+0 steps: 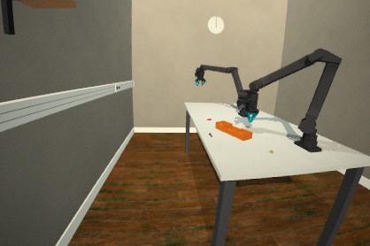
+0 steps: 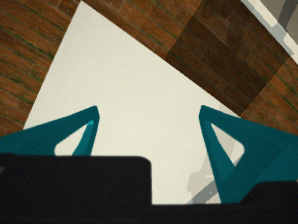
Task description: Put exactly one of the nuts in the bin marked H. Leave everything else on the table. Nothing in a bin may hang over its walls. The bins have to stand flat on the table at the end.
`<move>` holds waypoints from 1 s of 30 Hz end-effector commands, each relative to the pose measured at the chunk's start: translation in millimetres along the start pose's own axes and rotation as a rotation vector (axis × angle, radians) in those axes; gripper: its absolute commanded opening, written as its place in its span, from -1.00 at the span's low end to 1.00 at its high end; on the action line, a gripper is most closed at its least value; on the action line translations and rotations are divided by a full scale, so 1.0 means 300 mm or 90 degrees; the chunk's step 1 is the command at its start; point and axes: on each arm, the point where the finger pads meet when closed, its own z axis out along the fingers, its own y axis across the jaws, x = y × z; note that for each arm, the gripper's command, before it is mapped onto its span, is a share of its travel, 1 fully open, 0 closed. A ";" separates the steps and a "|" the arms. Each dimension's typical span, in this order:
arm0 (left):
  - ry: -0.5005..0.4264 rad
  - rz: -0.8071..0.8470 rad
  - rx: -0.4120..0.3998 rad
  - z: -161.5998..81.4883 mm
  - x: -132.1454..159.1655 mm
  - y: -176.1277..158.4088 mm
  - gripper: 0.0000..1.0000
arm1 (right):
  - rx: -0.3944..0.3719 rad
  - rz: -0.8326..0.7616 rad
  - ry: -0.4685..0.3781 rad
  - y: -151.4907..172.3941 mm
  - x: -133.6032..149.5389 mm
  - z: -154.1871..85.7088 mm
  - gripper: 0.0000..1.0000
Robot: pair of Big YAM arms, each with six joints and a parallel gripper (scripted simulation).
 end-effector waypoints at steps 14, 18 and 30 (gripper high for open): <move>-0.015 0.142 0.009 -0.050 -0.333 0.082 -0.79 | 0.001 0.001 -0.010 -0.003 -0.009 -0.027 1.00; -0.015 0.206 0.005 -0.050 -0.414 0.113 -0.79 | 0.001 0.001 -0.010 -0.003 -0.009 -0.027 1.00; -0.011 0.371 -0.003 -0.039 -0.424 0.149 -0.79 | 0.001 0.001 -0.010 -0.003 -0.009 -0.027 1.00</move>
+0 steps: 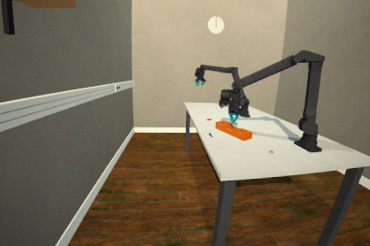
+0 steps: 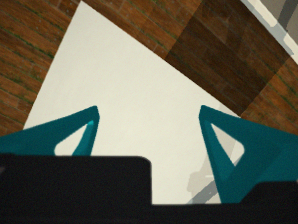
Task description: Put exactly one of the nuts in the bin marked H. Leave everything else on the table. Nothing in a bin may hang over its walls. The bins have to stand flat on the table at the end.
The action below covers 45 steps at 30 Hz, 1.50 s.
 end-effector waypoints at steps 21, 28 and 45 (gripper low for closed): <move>-0.028 0.307 0.003 -0.043 -0.048 -0.010 -0.79 | 0.001 0.001 -0.010 -0.003 -0.009 -0.027 1.00; -0.038 0.300 0.000 -0.065 -0.055 0.015 -0.79 | 0.001 0.001 -0.010 -0.003 -0.009 -0.027 1.00; -0.007 0.299 0.009 0.052 0.012 0.015 -0.79 | 0.001 0.001 -0.010 -0.003 -0.009 -0.027 1.00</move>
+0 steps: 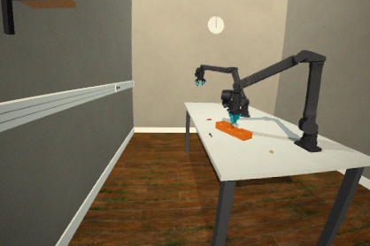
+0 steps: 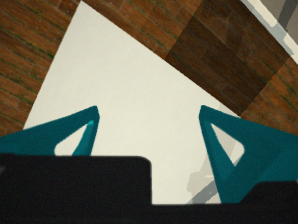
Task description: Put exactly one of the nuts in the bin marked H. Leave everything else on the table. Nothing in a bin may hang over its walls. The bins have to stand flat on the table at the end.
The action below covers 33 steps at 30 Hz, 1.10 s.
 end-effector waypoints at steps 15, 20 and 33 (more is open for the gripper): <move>0.004 -0.001 0.005 0.127 0.013 0.011 -0.79 | 0.001 0.001 -0.010 -0.003 -0.009 -0.027 1.00; -0.011 -0.001 -0.004 0.108 0.005 0.016 -0.79 | 0.001 0.001 -0.010 -0.003 -0.009 -0.027 1.00; -0.013 0.000 -0.006 0.128 -0.019 0.013 -0.79 | 0.001 0.001 -0.010 -0.003 -0.009 -0.027 1.00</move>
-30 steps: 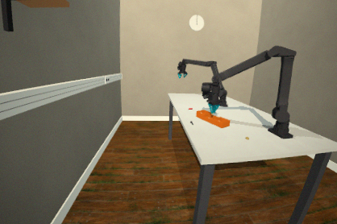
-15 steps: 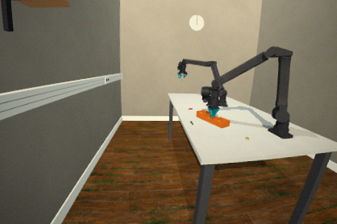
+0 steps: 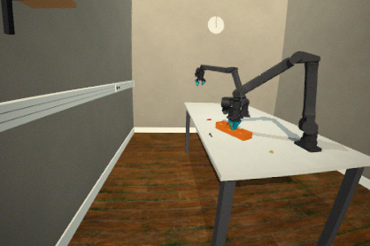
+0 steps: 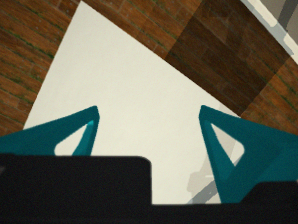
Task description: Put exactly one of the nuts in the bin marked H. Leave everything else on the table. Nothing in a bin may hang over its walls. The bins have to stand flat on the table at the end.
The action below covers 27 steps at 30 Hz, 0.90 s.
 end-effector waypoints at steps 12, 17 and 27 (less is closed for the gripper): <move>-0.018 0.000 -0.009 -0.031 -0.033 0.020 -0.40 | 0.001 0.001 -0.010 -0.003 -0.009 -0.027 1.00; -0.018 0.000 -0.009 -0.031 -0.032 0.020 -0.40 | 0.001 0.001 -0.010 -0.003 -0.009 -0.027 1.00; -0.009 -0.001 -0.002 -0.041 0.007 0.006 -0.40 | 0.001 0.001 -0.010 -0.003 -0.009 -0.027 1.00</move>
